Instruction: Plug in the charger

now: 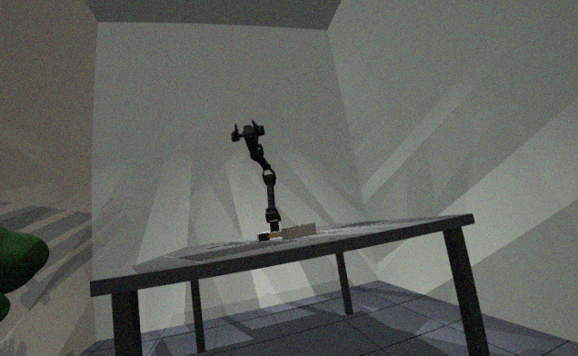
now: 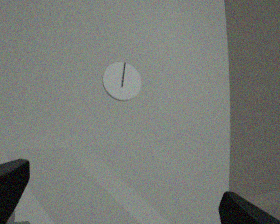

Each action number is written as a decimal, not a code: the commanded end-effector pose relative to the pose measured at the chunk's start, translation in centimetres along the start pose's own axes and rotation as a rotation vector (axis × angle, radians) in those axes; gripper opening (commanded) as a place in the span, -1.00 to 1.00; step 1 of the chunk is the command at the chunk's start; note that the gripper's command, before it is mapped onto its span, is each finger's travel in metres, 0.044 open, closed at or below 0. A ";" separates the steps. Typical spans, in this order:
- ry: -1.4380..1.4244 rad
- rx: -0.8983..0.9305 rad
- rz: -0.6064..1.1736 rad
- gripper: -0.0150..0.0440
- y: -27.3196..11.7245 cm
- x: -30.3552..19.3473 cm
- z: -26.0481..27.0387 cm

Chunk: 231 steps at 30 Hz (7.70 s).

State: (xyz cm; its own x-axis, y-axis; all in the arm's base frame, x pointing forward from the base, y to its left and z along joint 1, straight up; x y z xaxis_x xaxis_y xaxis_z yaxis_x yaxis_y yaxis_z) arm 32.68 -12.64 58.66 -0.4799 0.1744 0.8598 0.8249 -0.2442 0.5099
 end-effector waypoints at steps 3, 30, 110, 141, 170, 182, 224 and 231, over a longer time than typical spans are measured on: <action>-0.131 -0.002 0.264 1.00 0.3 -8.2 -0.2; -0.637 0.445 1.263 1.00 -13.6 -33.1 0.2; -0.757 1.258 1.800 0.91 -34.2 -43.4 2.2; -0.756 1.261 1.809 -0.49 -31.9 -38.6 1.9; -0.684 1.162 1.855 -0.49 -33.1 -39.4 6.9; -0.647 1.111 1.879 -0.49 -34.1 -39.7 9.3; -0.553 0.977 1.942 -0.49 -36.7 -40.2 15.8; -0.550 0.973 1.943 -0.49 -36.3 -40.4 16.5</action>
State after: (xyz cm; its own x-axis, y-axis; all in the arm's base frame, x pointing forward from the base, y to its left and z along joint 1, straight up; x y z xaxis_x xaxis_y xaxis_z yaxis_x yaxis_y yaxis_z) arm 26.70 4.53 5.10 0.8065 0.5904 -0.0319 -0.0191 -0.0279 -0.9994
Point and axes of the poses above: the point midway between the two fingers, 35 mm back from their tips, its own y axis out along the fingers, its own z axis across the jaws, x = y × z, the point moved 2 cm from there along -y, back along the fingers, and after that the axes turned 6 degrees about -y, right-handed, at the moved point
